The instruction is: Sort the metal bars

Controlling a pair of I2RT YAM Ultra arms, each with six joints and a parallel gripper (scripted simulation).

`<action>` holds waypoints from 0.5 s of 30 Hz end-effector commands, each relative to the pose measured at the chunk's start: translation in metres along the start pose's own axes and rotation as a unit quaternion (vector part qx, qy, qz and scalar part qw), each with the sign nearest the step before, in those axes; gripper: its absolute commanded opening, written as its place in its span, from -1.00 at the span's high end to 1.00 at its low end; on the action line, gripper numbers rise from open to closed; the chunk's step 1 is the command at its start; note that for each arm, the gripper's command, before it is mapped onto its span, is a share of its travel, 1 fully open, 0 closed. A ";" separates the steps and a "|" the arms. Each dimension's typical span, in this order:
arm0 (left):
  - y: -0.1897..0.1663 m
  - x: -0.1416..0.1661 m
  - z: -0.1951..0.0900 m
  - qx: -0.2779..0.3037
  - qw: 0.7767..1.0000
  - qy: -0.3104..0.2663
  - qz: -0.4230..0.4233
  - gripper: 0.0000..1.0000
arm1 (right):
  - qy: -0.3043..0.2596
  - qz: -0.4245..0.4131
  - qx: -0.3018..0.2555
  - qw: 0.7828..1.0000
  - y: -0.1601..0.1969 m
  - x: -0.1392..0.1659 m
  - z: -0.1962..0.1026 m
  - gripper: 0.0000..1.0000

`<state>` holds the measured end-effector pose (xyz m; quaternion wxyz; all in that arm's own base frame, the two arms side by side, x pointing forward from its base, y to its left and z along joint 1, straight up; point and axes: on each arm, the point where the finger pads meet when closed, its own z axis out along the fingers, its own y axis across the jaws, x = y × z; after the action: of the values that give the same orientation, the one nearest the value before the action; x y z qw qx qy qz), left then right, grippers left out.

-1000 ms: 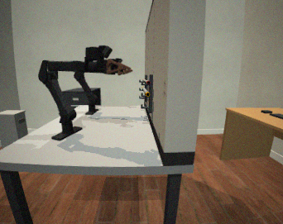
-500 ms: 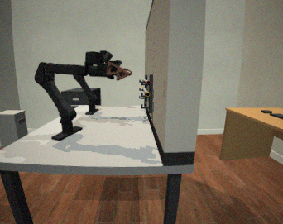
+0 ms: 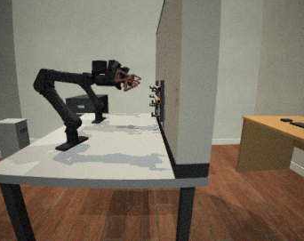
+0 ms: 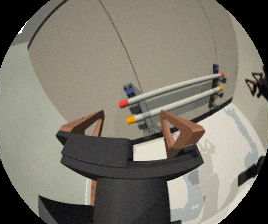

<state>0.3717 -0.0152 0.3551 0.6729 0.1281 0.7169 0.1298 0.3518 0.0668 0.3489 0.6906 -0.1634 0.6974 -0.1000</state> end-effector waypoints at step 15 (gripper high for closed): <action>-0.011 0.003 -0.015 -0.014 0.993 -0.016 0.112 -1.00 | -0.042 -0.108 0.006 0.993 0.027 -0.011 -0.021 -1.00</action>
<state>0.3635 -0.0237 0.3390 0.6566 0.1919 0.7035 0.1926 0.3353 0.0960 0.3327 0.6858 -0.2420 0.6697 -0.1505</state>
